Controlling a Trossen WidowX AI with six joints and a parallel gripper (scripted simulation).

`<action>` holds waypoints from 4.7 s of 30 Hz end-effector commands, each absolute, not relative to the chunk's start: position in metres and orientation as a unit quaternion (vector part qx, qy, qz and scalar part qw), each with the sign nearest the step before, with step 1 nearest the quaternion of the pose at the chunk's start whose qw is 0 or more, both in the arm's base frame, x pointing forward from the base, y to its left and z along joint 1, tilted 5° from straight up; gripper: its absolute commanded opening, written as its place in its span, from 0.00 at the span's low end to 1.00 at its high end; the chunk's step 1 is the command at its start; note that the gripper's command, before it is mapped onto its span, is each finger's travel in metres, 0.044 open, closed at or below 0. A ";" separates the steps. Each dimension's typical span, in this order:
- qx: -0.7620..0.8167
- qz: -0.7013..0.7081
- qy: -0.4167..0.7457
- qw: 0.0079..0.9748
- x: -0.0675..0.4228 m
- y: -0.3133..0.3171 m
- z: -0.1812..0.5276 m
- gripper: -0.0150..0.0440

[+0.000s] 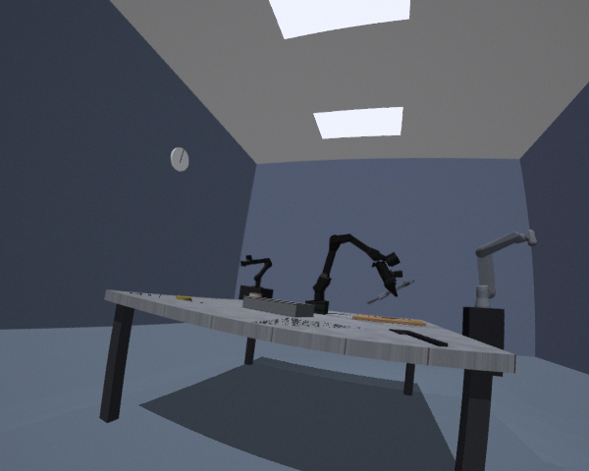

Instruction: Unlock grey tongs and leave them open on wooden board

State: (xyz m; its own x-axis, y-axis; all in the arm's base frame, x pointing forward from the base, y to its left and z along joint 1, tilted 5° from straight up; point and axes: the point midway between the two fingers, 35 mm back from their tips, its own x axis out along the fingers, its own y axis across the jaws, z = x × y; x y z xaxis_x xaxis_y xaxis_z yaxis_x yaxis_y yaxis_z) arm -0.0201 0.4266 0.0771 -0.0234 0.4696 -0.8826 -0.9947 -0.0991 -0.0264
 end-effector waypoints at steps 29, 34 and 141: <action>-0.526 0.523 0.456 0.491 -0.019 0.416 0.057 0.00; -0.544 0.506 0.470 0.476 -0.019 0.412 0.056 0.00; -0.548 0.504 0.473 0.471 -0.015 0.266 0.108 1.00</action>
State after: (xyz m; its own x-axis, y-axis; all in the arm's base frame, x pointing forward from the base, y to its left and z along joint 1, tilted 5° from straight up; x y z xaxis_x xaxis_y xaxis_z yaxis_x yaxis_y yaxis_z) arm -0.0152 0.2673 0.1067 0.0441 -0.0374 -0.9983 -0.9930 -0.1115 -0.0397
